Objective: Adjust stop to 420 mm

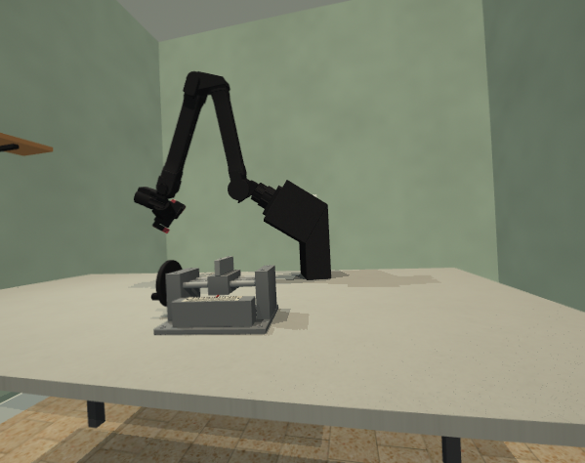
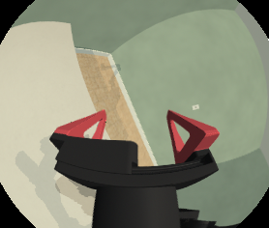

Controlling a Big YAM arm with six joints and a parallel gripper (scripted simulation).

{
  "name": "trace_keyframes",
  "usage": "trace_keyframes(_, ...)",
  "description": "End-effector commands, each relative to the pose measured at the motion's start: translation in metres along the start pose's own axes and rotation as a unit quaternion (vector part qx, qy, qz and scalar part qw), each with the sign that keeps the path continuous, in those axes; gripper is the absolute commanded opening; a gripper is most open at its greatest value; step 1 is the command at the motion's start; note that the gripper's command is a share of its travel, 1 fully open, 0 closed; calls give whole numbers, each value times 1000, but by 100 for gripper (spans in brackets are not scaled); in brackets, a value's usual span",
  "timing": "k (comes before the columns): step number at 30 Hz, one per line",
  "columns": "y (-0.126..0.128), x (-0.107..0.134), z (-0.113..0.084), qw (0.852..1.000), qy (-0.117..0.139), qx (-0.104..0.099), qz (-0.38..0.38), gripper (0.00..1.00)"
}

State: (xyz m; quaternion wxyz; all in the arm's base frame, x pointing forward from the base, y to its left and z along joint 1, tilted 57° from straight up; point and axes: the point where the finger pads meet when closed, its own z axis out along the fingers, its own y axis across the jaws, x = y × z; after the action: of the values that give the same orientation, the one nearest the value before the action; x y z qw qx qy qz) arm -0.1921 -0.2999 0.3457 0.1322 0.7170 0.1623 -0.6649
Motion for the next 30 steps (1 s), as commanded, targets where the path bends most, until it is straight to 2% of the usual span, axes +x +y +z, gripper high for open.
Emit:
trace_keyframes(1, -17, -33, -6, 1000, -15, 5, 20, 100)
trace_keyframes(17, -71, -69, -28, 1000, -19, 5, 22, 100)
trace_keyframes(18, -69, -68, -28, 1000, -17, 3, 19, 100)
trace_keyframes(19, -61, -53, -23, 1000, -5, -1, 3, 100)
trace_keyframes(21, -59, -44, -23, 1000, 0, -2, -3, 100)
trace_keyframes(25, -60, -47, -25, 1000, -2, -3, 4, 100)
trace_keyframes(30, -49, -60, -27, 1000, -4, -17, 22, 100)
